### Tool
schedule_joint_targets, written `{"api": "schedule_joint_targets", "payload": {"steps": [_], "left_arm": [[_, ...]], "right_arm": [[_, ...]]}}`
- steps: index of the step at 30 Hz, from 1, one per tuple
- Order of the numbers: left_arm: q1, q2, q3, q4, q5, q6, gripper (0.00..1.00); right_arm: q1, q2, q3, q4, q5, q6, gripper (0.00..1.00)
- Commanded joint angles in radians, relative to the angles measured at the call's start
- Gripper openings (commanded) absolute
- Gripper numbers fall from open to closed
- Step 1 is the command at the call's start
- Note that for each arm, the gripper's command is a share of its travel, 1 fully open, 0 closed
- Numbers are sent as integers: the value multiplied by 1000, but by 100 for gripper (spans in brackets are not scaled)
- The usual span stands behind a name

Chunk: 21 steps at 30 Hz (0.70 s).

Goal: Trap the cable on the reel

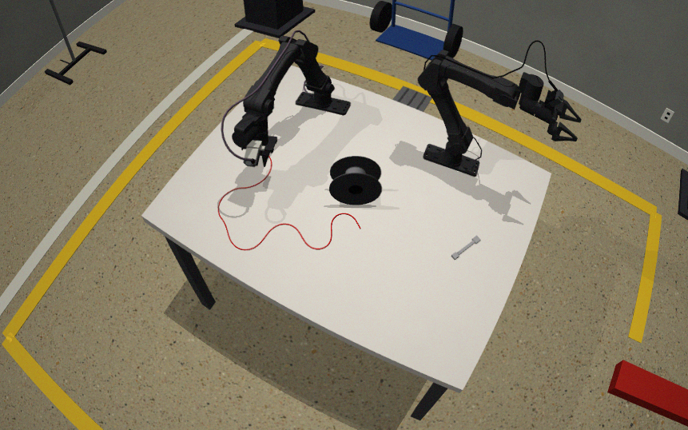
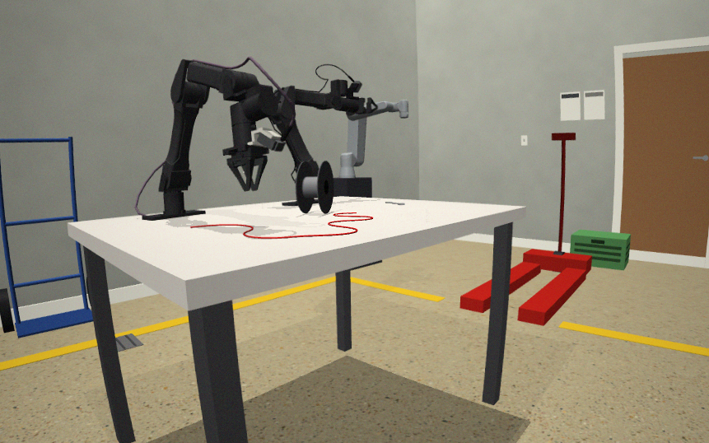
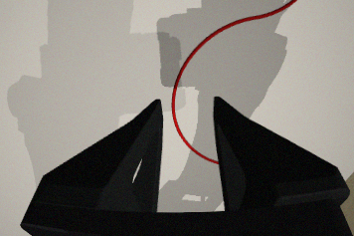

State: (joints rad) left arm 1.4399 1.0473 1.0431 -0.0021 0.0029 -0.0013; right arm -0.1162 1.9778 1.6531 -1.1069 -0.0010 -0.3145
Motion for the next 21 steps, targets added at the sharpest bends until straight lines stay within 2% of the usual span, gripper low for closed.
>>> {"api": "schedule_joint_targets", "payload": {"steps": [1,11,21], "left_arm": [[-4,9,-6,-9,-11,7,100],[-4,9,-6,-9,-11,7,100],[-4,9,-6,-9,-11,7,100]], "right_arm": [[-11,24,65,-104,4,-32,30],[-11,69,102,-166,5,-48,30],[-11,64,109,-174,6,-49,30]]}}
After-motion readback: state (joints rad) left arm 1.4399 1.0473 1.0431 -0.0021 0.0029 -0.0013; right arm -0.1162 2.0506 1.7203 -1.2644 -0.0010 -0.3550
